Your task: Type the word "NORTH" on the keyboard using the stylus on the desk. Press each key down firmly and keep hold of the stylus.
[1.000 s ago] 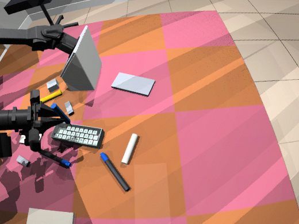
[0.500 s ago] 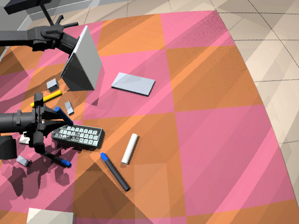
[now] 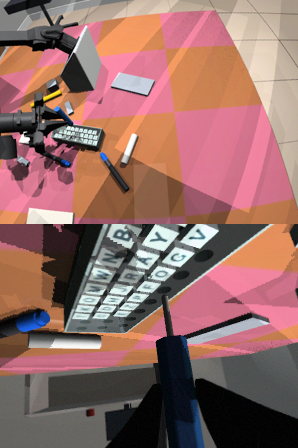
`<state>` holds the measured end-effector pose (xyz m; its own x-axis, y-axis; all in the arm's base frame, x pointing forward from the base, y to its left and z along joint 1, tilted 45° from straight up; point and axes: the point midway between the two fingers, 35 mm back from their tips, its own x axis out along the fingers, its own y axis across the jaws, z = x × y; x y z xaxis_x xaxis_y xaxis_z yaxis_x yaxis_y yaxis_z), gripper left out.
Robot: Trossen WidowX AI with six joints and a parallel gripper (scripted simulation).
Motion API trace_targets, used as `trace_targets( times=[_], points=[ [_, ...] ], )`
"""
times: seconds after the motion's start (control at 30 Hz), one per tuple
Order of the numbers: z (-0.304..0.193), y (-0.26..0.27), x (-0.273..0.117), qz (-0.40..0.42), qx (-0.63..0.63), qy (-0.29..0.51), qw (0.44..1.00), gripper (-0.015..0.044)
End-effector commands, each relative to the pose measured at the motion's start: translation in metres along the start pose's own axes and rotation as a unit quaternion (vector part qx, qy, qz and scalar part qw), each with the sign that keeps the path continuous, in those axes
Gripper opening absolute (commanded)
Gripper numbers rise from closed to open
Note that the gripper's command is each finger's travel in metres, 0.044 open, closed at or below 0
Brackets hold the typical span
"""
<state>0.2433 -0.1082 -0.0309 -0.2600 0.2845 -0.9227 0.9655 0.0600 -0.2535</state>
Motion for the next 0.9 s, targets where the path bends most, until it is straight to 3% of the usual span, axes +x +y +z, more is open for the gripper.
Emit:
trace_targets(
  times=[0.0,0.87],
  points=[
    [0.0017,-0.0006,0.0006,-0.001,-0.003,-0.003,1.000,0.0081],
    [0.0103,-0.0006,0.0054,-0.001,-0.003,-0.003,1.000,0.0081]
  ],
)
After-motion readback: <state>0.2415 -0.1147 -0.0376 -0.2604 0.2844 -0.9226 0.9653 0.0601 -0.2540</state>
